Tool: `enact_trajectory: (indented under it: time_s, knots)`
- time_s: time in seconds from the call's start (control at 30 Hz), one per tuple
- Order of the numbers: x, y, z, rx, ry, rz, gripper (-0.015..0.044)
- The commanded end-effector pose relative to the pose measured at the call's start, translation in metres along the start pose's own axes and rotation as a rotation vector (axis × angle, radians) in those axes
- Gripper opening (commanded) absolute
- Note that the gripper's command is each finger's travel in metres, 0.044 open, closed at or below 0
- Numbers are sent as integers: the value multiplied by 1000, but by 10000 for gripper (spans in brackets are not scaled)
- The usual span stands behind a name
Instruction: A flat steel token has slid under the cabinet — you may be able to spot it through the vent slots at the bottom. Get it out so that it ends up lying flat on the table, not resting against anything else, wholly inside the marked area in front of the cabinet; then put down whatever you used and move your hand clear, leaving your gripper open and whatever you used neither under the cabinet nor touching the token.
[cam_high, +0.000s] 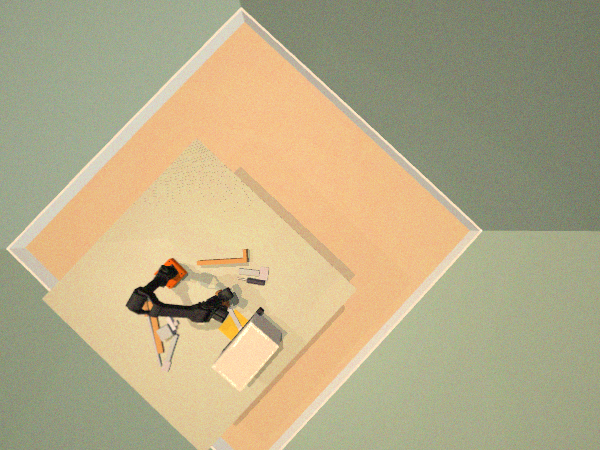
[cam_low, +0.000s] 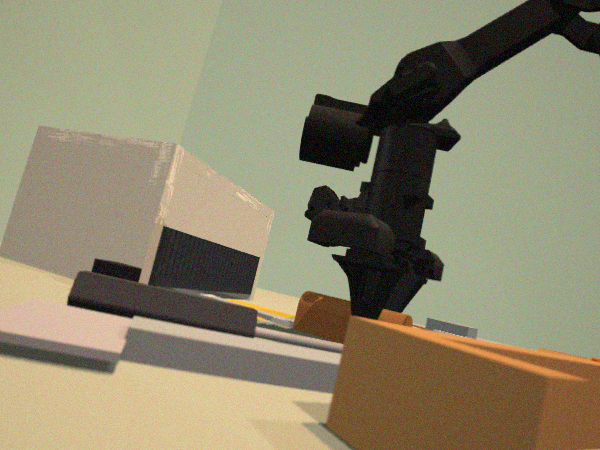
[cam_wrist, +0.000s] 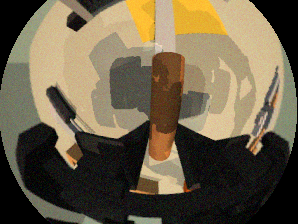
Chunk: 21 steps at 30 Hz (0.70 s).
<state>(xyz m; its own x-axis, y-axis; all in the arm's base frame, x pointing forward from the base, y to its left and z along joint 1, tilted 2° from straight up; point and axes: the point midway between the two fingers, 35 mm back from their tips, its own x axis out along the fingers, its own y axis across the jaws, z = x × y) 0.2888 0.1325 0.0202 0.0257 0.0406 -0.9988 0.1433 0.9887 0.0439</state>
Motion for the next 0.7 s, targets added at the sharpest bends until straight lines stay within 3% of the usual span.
enact_trajectory:
  time_s: [0.0, 0.67]
  knots:
    - [1, 0, -7, 4, 3, 0, 0]
    - [1, 2, -35, 4, 6, 0, 0]
